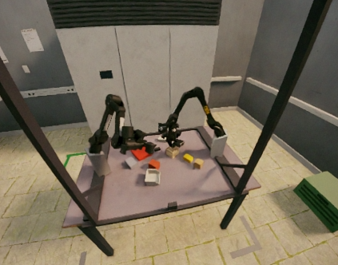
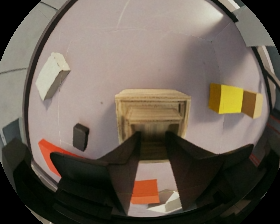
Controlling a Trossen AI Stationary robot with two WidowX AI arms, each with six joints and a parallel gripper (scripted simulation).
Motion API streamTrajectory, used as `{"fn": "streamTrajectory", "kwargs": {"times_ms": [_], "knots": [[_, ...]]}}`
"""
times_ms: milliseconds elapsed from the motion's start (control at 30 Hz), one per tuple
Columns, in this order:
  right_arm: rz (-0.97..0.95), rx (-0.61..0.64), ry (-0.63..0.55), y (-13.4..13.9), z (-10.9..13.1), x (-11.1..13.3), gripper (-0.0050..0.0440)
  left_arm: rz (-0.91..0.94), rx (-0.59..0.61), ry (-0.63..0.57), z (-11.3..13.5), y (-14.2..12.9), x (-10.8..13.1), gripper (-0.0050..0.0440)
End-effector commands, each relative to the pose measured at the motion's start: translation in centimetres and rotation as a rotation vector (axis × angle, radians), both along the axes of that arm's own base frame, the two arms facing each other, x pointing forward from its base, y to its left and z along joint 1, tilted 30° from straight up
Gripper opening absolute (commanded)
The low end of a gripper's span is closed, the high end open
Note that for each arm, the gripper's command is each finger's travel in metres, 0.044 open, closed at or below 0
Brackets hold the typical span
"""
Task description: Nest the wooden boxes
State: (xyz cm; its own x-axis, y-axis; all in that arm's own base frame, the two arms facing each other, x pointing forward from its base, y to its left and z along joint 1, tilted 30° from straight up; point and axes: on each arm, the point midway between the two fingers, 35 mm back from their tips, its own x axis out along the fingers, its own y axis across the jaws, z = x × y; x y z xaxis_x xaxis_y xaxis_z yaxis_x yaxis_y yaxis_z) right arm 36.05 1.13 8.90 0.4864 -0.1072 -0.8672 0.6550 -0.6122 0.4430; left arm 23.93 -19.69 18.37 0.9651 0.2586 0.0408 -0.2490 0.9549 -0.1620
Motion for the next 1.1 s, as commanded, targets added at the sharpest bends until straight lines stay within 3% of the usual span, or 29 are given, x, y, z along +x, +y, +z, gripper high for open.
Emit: {"fn": "streamTrajectory", "kwargs": {"times_ms": [0, 1067], "knots": [[0.003, 0.001, -0.005, -0.1, -0.1, 0.2, 0.019, -0.001, 0.0, 0.0, 0.0, -0.1, -0.1, 0.04], [0.003, 0.001, -0.012, -0.4, -2.4, 1.8, 0.019, -0.001, 0.0, 0.0, 0.0, -0.1, -0.1, 0.04]]}}
